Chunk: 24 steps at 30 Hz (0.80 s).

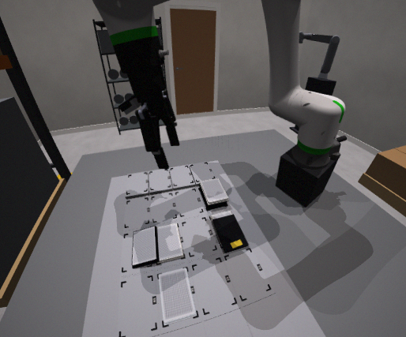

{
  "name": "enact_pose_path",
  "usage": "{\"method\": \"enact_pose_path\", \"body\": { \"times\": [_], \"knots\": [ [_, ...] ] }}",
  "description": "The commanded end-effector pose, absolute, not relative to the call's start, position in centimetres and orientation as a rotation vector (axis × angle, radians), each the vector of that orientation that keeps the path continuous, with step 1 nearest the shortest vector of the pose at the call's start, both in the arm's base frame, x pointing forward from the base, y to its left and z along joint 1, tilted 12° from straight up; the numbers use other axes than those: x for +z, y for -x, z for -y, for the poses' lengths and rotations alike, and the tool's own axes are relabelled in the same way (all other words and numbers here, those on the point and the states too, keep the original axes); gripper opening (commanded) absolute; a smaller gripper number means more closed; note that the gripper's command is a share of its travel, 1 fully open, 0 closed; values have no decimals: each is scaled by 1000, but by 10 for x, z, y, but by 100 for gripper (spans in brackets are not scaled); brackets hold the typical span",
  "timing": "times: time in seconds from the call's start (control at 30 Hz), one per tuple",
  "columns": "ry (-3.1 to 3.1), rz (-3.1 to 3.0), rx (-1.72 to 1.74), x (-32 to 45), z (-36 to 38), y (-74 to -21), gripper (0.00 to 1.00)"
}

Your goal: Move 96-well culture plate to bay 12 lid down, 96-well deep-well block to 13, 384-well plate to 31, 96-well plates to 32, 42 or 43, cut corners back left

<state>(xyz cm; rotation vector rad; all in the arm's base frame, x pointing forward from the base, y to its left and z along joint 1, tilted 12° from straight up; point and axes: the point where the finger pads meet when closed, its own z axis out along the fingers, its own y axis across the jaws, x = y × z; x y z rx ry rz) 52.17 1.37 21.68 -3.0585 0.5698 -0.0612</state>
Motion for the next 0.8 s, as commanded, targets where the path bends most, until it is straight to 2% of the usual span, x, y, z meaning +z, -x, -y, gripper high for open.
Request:
{"method": "enact_pose_path", "body": {
  "times": [0.0, 0.77],
  "knots": [
    [3007, -759, -90, 199, -18, -528, 70],
    [2683, -1421, -137, 130, -32, -544, 70]
  ]
}}
